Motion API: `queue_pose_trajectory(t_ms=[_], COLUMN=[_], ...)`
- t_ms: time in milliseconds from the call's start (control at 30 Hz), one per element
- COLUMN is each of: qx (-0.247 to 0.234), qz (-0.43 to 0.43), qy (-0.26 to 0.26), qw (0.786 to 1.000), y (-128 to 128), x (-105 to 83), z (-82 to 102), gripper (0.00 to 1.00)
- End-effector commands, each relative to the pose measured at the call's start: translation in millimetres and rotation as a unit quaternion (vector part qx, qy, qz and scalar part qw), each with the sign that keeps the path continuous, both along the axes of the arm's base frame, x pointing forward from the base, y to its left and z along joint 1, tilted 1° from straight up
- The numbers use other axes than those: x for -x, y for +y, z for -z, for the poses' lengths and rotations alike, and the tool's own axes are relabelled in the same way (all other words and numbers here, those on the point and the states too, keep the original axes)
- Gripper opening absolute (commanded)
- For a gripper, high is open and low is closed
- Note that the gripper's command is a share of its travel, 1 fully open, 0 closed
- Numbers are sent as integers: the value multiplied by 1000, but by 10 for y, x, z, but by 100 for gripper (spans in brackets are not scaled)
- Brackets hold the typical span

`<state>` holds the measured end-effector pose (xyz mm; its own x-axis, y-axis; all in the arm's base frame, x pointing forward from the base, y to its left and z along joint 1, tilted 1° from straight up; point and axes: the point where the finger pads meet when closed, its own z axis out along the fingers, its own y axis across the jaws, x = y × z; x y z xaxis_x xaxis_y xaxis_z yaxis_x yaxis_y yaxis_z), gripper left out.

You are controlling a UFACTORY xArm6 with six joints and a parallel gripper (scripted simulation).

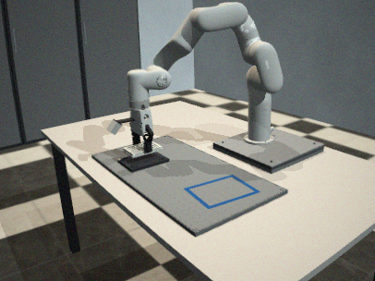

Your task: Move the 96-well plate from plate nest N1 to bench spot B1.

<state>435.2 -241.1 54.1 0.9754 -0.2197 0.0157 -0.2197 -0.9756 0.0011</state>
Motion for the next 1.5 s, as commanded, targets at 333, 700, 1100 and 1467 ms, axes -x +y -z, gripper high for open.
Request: queue_pose_trajectory(t_ms=[333, 700, 1100, 1467], qx=[1, 1, 1, 0], qz=[0, 0, 0, 54], qy=[-2, -2, -2, -2], qw=[1000, 1000, 1000, 999], y=[-6, -6, -5, 195], x=[-10, -7, -6, -4], z=[-260, -410, -482, -474], gripper=[0, 0, 0, 0])
